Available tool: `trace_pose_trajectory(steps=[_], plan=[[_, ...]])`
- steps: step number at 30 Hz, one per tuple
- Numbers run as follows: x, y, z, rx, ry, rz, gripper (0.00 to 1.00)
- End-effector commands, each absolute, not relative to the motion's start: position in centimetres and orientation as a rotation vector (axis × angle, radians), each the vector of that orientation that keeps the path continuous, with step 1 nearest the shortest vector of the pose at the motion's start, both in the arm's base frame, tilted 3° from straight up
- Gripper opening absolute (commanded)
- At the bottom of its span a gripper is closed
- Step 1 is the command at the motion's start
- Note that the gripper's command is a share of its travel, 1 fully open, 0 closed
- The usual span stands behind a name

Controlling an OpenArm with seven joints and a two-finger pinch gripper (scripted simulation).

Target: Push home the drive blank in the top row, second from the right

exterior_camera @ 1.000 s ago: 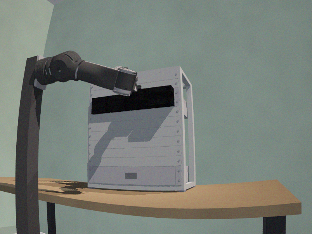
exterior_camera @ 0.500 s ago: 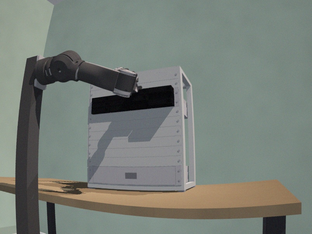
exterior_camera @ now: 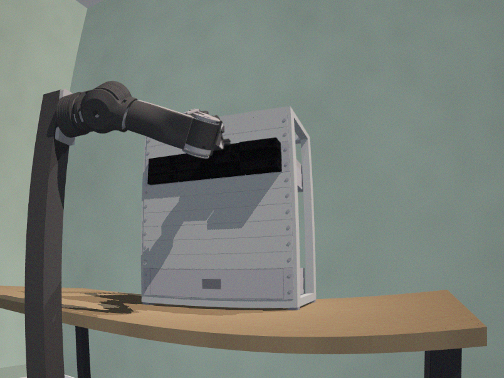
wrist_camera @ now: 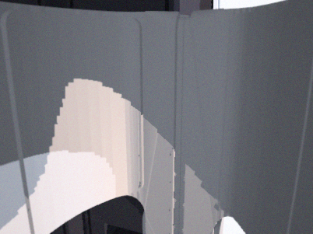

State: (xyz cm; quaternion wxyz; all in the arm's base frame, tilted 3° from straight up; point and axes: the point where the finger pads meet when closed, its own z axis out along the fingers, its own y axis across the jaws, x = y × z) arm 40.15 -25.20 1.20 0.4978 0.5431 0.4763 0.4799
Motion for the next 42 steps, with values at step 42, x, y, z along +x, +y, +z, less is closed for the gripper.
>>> trace_pose_trajectory(steps=[42], plan=[[42.1, -25.3, 1.2, 1.306, 1.155, 1.158, 0.0]])
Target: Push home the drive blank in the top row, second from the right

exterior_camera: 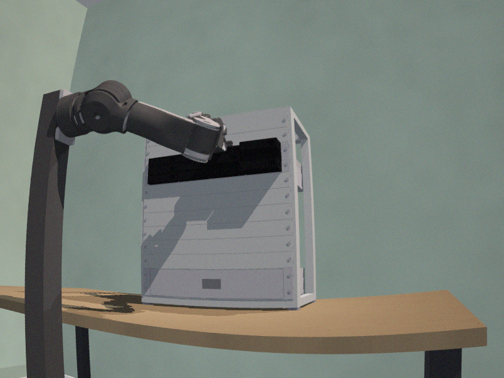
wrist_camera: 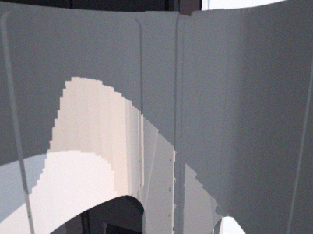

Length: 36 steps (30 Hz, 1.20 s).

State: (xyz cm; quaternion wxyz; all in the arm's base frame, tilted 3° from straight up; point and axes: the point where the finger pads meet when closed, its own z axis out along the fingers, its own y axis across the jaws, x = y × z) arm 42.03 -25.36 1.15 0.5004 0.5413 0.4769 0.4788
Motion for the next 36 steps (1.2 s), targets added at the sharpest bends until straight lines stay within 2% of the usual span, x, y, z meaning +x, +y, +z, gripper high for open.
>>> trace_pose_trajectory(steps=[1, 36], plan=[[42.09, -25.31, 1.17, 1.306, 1.155, 1.158, 0.0], [42.69, -25.3, 1.13, 1.306, 1.155, 1.159, 0.0]])
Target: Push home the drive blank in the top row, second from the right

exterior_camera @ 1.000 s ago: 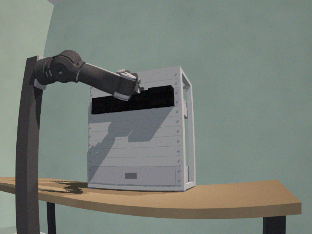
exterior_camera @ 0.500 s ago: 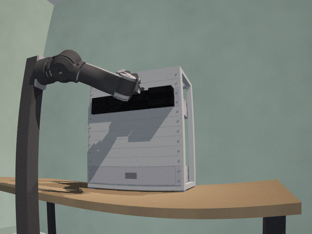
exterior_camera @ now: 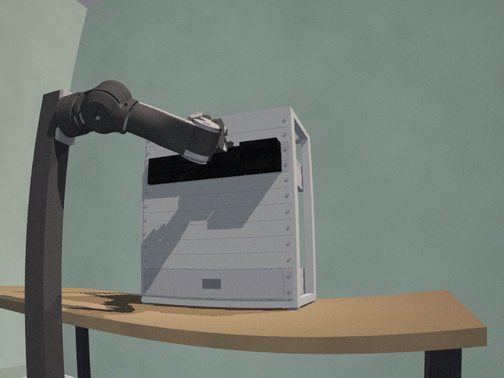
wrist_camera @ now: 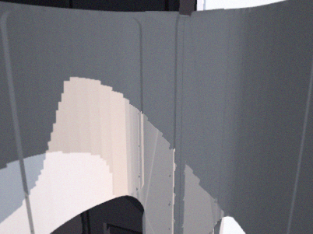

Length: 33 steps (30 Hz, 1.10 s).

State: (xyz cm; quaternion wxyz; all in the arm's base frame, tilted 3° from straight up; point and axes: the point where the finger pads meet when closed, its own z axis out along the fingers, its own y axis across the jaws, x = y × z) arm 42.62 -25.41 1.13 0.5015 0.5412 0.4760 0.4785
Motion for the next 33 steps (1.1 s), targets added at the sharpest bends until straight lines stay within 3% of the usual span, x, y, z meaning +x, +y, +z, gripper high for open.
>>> trace_pose_trajectory(steps=[1, 33], plan=[[42.69, -25.3, 1.13, 1.306, 1.155, 1.159, 0.0], [43.27, -25.23, 1.1, 1.302, 1.154, 1.159, 0.0]])
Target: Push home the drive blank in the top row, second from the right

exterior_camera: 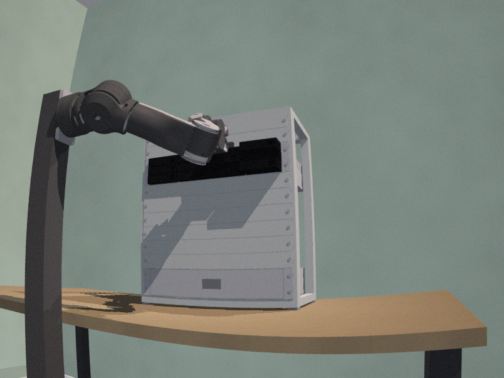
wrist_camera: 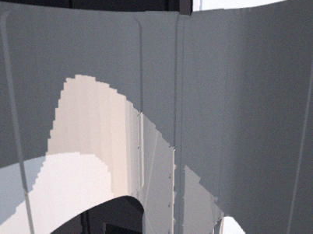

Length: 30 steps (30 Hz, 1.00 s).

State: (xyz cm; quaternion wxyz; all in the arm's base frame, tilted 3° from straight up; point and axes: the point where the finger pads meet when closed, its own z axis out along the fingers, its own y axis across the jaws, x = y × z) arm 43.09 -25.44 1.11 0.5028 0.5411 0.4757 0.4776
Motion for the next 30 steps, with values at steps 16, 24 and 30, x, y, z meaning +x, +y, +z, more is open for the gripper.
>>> trace_pose_trajectory(steps=[16, 24, 30], plan=[[43.2, -25.3, 1.1, 1.303, 1.154, 1.159, 0.0], [42.0, -25.3, 1.1, 1.309, 1.151, 1.156, 0.0], [40.5, -25.2, 1.3, 1.306, 1.148, 1.158, 0.0]])
